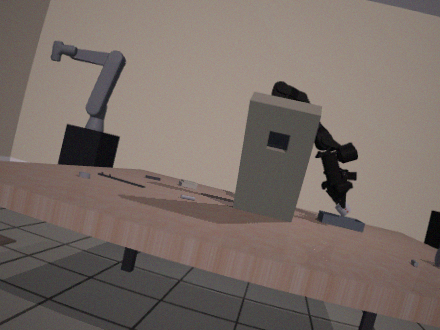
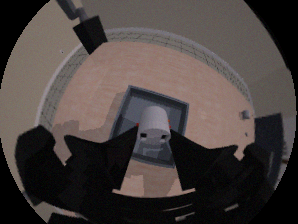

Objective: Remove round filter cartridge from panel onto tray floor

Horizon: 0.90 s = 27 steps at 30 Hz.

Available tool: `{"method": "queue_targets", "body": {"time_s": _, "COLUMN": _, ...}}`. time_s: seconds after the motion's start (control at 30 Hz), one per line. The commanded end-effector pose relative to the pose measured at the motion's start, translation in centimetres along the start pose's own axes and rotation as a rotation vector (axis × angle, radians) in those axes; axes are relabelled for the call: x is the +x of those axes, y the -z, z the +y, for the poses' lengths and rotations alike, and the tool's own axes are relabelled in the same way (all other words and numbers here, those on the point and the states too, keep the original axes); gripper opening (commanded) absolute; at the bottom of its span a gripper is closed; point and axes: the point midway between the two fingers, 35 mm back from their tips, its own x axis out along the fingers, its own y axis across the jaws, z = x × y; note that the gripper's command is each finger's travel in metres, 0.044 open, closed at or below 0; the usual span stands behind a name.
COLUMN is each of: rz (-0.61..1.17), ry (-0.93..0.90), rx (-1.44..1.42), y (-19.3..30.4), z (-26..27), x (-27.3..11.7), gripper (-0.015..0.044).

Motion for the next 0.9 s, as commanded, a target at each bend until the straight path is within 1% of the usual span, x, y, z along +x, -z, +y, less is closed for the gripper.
{"method": "queue_targets", "body": {"time_s": 0.0, "rz": -0.012, "ry": -0.005, "rx": 0.002, "y": 0.9, "z": 0.1, "x": 1.6, "gripper": 0.0000}}
{"method": "queue_targets", "body": {"time_s": 0.1, "rz": -0.012, "ry": -0.005, "rx": 0.002, "y": 1.1, "z": 0.1, "x": 1.8, "gripper": 0.0000}}
{"method": "queue_targets", "body": {"time_s": 0.67, "rz": 0.007, "ry": 0.000, "rx": 0.000, "y": 1.2, "z": 0.0, "x": 1.5, "gripper": 0.0440}}
{"method": "queue_targets", "body": {"time_s": 0.77, "rz": 0.007, "ry": 0.000, "rx": 0.000, "y": 1.0, "z": 0.0, "x": 1.2, "gripper": 0.0440}}
{"method": "queue_targets", "body": {"time_s": 0.8, "rz": 0.007, "ry": 0.000, "rx": 0.000, "y": 0.5, "z": 0.0, "x": 0.6, "gripper": 0.0440}}
{"method": "queue_targets", "body": {"time_s": 0.87, "rz": 0.008, "ry": 0.000, "rx": 0.001, "y": -1.2, "z": 0.0, "x": -2.2, "gripper": 0.0440}}
